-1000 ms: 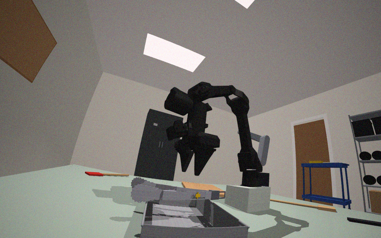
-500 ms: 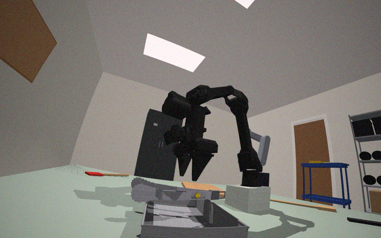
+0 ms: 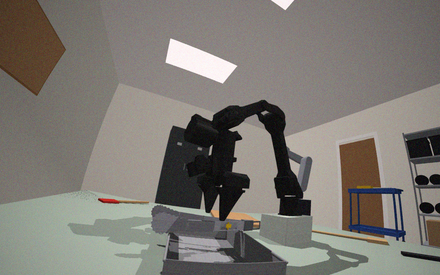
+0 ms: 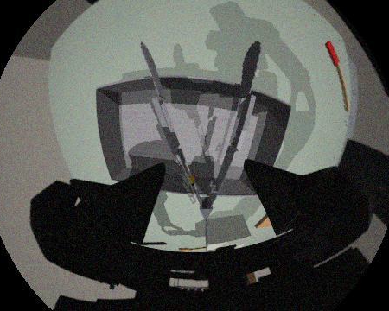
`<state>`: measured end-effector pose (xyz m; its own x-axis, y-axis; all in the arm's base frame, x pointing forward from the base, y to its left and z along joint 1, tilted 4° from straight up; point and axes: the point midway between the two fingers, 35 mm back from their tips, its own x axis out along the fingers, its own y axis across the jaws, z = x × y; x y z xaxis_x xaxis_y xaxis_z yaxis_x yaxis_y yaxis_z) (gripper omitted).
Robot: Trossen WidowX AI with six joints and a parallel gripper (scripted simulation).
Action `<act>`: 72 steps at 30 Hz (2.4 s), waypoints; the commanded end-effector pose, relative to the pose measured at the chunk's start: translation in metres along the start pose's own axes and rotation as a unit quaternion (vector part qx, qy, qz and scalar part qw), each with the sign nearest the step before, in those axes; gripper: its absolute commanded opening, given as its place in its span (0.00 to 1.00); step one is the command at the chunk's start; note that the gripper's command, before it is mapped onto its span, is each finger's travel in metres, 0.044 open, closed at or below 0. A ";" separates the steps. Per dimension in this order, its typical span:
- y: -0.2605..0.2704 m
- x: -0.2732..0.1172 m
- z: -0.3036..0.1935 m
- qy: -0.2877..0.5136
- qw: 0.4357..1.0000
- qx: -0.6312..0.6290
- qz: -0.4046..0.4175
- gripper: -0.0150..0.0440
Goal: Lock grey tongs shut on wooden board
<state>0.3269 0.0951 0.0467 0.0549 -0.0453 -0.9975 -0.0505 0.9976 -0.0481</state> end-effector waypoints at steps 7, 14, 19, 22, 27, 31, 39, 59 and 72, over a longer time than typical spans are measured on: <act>-0.001 0.017 0.000 0.000 1.000 -0.002 -0.002 1.00; -0.001 0.029 -0.001 0.000 1.000 -0.002 -0.002 1.00; -0.002 0.037 -0.002 0.000 1.000 -0.002 -0.002 1.00; -0.002 0.042 -0.002 0.000 1.000 -0.002 -0.002 1.00; -0.002 0.050 -0.003 0.000 1.000 -0.002 -0.002 1.00; -0.003 0.056 -0.004 0.000 1.000 -0.002 -0.002 1.00; -0.002 0.057 -0.004 0.001 1.000 0.000 0.000 0.82; -0.002 0.057 -0.004 0.001 1.000 0.000 0.000 0.60; -0.002 0.057 -0.004 0.001 1.000 0.000 0.000 0.45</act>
<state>0.3253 0.0898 -0.0107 0.0520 -0.0485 -0.9975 -0.0514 0.9974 -0.0511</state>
